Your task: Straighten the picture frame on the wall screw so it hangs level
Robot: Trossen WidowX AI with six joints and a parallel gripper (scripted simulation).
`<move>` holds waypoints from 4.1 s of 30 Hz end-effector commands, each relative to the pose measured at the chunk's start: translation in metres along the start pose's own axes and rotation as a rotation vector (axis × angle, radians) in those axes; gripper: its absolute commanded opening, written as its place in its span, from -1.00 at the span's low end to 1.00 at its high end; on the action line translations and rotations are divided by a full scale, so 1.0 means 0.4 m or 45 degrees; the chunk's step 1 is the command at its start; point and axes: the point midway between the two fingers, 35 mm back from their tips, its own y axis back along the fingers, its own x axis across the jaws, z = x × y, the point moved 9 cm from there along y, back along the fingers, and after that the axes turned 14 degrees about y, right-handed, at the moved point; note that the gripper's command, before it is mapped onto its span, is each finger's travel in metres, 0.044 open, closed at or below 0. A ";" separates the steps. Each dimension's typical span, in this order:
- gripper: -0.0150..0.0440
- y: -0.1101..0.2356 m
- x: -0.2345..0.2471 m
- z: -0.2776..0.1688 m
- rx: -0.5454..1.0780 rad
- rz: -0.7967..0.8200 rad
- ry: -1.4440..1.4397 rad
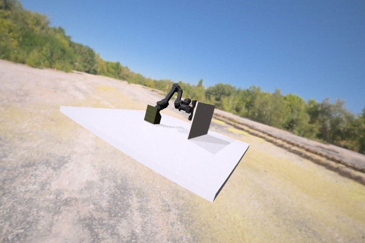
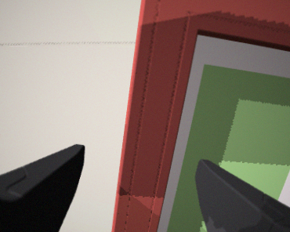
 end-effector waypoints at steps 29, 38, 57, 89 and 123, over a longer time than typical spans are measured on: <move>-0.49 0.000 0.001 0.000 0.005 -0.001 0.003; -0.49 0.000 0.006 0.002 0.005 -0.001 0.003; -0.49 0.000 0.021 0.005 0.005 -0.001 0.003; -0.49 -0.001 0.025 0.005 0.005 -0.001 0.003; -0.49 -0.001 0.032 -0.011 0.005 -0.001 0.003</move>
